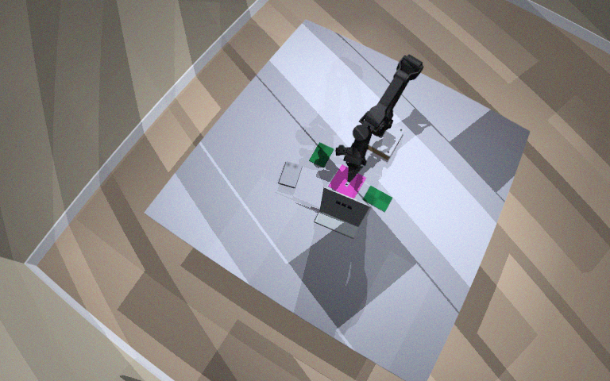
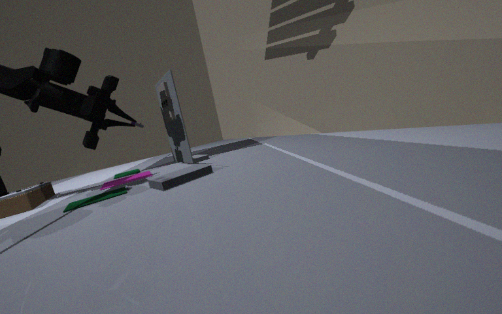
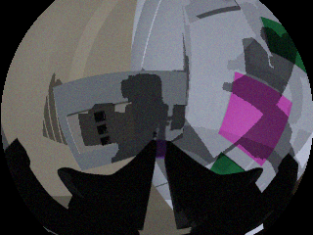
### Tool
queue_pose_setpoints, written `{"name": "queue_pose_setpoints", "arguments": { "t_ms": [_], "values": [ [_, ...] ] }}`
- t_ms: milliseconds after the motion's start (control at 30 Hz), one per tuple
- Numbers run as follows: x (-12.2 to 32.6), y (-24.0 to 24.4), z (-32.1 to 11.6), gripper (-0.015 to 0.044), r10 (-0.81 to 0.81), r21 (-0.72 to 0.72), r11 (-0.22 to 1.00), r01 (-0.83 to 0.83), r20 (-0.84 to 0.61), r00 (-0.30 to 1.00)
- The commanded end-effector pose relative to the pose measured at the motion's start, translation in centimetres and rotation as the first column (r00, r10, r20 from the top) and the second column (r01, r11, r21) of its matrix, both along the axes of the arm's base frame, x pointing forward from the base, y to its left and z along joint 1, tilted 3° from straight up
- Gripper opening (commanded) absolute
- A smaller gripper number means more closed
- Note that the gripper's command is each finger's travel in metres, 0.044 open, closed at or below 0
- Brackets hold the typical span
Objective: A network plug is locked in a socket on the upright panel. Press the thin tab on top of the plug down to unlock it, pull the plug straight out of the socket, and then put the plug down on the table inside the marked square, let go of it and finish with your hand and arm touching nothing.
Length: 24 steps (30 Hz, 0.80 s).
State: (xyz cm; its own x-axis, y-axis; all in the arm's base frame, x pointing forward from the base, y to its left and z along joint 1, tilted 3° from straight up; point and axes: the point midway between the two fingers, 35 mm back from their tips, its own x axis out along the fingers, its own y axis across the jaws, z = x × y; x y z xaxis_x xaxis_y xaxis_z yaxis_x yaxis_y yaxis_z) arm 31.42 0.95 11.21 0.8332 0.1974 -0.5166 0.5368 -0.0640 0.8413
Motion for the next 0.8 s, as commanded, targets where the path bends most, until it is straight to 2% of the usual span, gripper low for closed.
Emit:
{"name": "queue_pose_setpoints", "arguments": {
  "t_ms": [0, 533, 767],
  "values": [
    [-0.3, -0.2, -1.0, 0.0, -0.019, -0.025, 1.0, 0.018, -0.073, 0.997],
    [-4.2, -1.0, -4.8, 0.0, -0.113, -0.166, 0.985, 0.051, -0.396, 0.911],
    [-4.4, -1.0, -5.3, 0.0, -0.118, -0.173, 0.984, 0.05, -0.408, 0.905]
  ]
}}
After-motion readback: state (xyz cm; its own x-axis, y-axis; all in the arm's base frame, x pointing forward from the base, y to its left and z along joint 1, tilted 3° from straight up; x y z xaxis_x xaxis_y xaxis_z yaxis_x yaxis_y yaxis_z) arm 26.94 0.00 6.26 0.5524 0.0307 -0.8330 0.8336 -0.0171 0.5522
